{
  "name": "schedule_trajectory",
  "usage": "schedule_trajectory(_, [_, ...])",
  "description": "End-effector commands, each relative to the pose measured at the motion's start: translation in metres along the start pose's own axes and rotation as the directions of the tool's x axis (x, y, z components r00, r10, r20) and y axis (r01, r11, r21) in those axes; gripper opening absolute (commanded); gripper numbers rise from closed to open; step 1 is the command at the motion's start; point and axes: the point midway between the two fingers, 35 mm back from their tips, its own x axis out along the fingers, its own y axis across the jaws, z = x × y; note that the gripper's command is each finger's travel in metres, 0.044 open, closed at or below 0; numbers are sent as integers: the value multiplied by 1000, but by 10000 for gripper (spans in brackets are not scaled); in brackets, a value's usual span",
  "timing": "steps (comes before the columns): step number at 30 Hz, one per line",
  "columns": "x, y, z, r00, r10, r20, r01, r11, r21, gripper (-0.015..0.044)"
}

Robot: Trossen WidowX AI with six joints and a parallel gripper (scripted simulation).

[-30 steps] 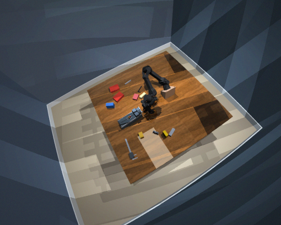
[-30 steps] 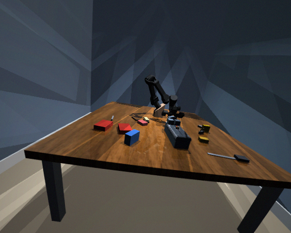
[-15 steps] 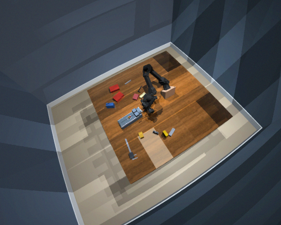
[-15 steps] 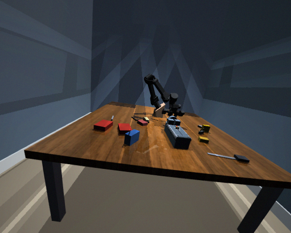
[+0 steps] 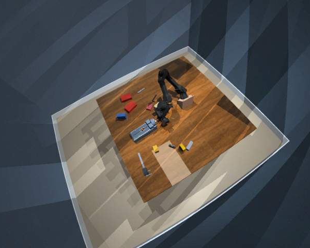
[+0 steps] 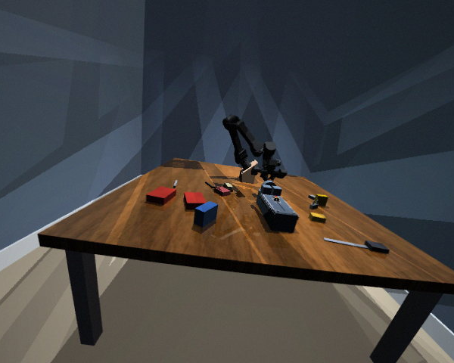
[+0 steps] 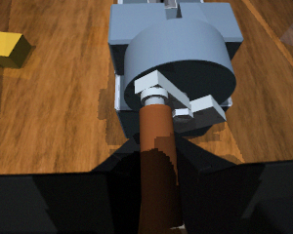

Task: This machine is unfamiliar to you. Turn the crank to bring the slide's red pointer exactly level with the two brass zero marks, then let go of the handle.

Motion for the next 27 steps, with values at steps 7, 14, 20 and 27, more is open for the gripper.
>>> schedule_trajectory(7, [-5, -15, 6, 1000, -9, 5, 9, 1000, 1, 0])
schedule_trajectory(14, [-5, -22, 6, 1000, -10, 5, 10, 1000, 1, 0])
schedule_trajectory(20, [-5, -26, 5, 1000, -10, 5, 10, 1000, 0, 0])
schedule_trajectory(27, [-4, -30, 4, 1000, -10, 5, 10, 1000, 0, 0])
